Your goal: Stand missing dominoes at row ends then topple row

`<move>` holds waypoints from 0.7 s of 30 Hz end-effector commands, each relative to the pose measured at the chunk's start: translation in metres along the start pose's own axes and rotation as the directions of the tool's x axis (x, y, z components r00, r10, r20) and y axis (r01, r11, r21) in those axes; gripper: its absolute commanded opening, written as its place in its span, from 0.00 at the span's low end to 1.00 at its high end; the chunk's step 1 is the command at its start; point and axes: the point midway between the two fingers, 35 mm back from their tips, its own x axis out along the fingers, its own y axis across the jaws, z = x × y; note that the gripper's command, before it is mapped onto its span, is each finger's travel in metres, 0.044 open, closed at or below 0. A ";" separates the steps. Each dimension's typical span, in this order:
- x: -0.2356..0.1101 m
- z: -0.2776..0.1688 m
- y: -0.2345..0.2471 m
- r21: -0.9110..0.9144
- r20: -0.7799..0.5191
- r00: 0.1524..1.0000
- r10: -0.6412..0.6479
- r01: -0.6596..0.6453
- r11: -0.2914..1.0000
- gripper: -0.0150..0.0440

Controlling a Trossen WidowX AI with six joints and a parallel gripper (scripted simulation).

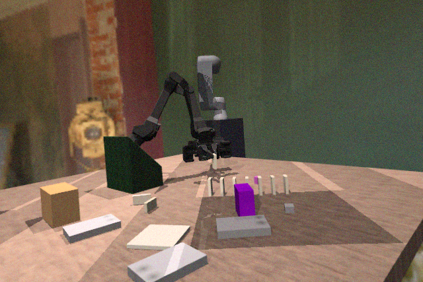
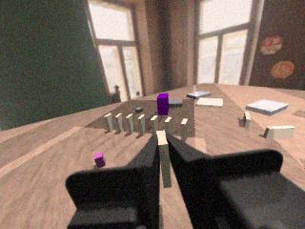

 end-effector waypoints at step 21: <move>0.008 -0.047 -0.006 0.001 0.005 1.000 0.006 -0.006 1.000 0.29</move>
